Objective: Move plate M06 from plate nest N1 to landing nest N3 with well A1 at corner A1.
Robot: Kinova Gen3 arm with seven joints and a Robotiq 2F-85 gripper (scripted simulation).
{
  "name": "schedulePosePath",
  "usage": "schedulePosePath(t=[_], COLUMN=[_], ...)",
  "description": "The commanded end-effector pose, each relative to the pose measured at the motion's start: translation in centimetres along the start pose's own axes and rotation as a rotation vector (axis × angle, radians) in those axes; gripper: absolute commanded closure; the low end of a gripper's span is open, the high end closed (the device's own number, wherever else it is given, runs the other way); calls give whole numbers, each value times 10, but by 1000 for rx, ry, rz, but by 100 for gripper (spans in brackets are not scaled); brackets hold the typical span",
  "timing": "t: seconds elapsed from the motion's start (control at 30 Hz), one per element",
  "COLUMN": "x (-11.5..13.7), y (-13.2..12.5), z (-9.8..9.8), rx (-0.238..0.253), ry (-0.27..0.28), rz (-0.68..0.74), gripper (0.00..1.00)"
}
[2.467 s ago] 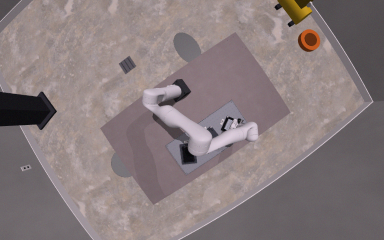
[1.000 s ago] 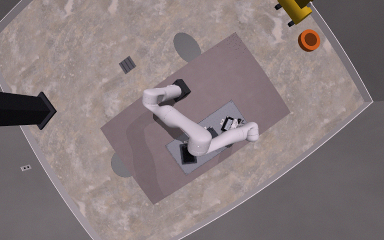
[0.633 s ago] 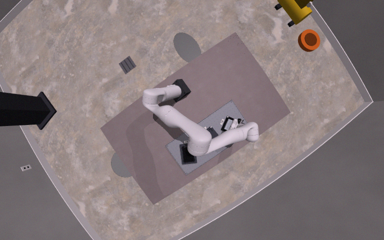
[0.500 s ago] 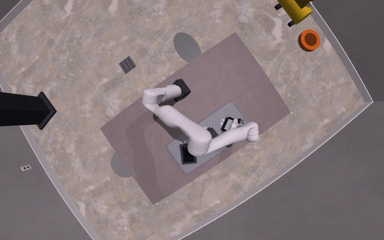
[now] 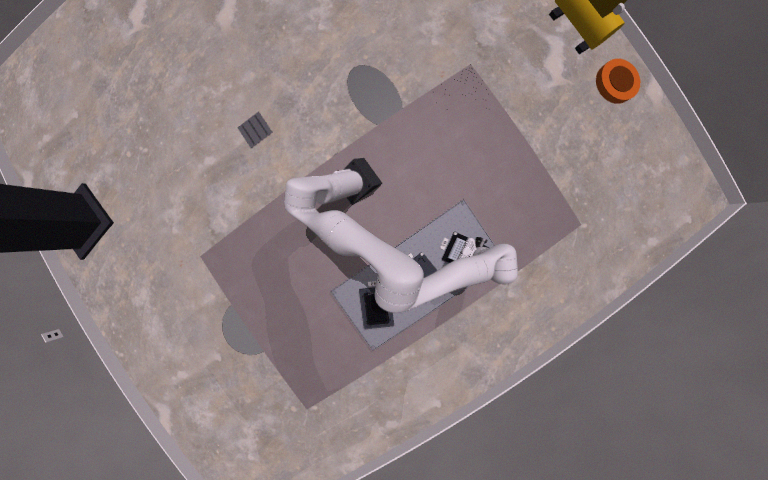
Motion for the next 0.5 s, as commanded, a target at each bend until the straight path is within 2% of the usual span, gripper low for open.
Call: schedulePosePath(t=[0.0, 0.47], x=[0, 0], y=[0, 1], z=[-3, -7], rx=[0, -1], ry=[-2, 0], rz=[0, -2], gripper=[100, 100])
Point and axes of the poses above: the point where the finger pads meet when closed, its own z axis out along the fingers, its own y axis across the jaws, x = y × z, the point moved 6 cm from there along -z, back along the fingers, and after that the axes turned 12 degrees about z, right-handed, at the moved point
